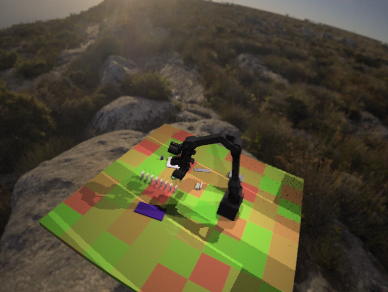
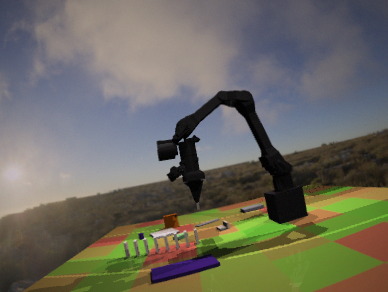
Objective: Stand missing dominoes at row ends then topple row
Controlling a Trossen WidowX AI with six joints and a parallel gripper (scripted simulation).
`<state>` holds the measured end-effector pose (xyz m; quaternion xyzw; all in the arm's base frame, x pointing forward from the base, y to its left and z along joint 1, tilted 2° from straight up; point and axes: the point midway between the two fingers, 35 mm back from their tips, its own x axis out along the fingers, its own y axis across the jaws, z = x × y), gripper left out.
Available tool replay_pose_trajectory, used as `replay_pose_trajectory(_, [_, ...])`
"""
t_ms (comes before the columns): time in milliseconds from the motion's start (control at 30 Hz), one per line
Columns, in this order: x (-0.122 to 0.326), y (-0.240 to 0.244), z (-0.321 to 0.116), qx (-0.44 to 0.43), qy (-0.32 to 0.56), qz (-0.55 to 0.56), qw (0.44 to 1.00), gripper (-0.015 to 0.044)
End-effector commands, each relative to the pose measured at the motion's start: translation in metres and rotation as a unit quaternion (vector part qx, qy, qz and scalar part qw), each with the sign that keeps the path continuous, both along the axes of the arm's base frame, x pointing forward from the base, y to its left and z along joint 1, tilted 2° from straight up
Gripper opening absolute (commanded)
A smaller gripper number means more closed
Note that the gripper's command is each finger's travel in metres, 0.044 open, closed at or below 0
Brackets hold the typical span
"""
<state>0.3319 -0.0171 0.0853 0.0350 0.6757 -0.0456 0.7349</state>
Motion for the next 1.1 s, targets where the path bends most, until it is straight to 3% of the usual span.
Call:
replay_pose_trajectory(0, [0.000,-0.001,-0.028,-0.001,0.010,-0.003,1.000,0.0107])
replay_pose_trajectory(367, [-0.001,-0.003,-0.106,-0.001,0.010,-0.004,1.000,0.0107])
replay_pose_trajectory(800, [-0.002,-0.003,-0.110,-0.001,0.010,-0.004,1.000,0.0107])
replay_pose_trajectory(1067, [-0.002,-0.003,-0.110,-0.001,0.010,-0.004,1.000,0.0317])
